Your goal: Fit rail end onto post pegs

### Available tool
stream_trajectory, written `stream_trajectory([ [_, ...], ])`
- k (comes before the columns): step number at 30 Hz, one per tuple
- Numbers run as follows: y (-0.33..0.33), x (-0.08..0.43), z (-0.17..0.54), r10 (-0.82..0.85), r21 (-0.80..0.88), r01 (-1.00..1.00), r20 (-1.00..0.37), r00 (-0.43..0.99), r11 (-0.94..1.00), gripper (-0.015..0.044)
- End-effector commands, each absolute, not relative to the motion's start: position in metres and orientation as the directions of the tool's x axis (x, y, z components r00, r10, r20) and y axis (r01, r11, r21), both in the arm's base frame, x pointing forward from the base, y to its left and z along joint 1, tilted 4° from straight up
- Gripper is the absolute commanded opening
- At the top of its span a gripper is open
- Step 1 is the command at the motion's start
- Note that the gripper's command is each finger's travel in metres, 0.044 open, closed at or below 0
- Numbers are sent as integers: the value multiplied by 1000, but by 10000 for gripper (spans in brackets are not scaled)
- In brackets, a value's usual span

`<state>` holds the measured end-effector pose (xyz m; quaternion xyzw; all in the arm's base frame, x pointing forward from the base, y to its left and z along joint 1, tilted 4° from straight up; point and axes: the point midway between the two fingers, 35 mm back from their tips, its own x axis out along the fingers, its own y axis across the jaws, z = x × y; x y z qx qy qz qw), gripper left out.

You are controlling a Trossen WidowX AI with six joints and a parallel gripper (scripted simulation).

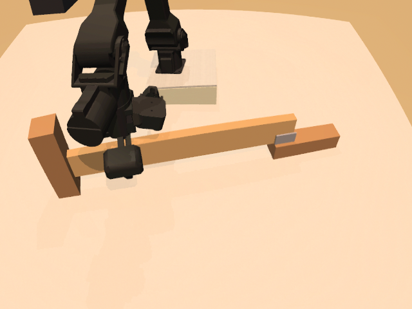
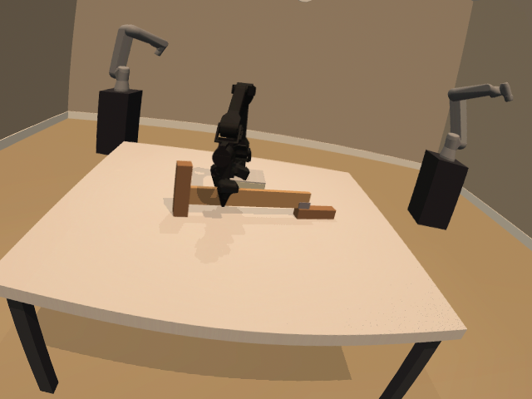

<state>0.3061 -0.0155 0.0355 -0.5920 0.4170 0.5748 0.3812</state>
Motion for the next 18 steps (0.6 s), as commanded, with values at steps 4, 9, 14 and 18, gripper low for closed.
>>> stream_trajectory([
  [4,-9,304,42,-56,24,-932,-998,-4,-362,440],
  [9,15,295,64,-56,16,-931,-998,5,-364,440],
  [14,15,295,64,-56,16,-931,-998,5,-364,440],
  [18,15,295,64,-56,16,-931,-998,5,-364,440],
])
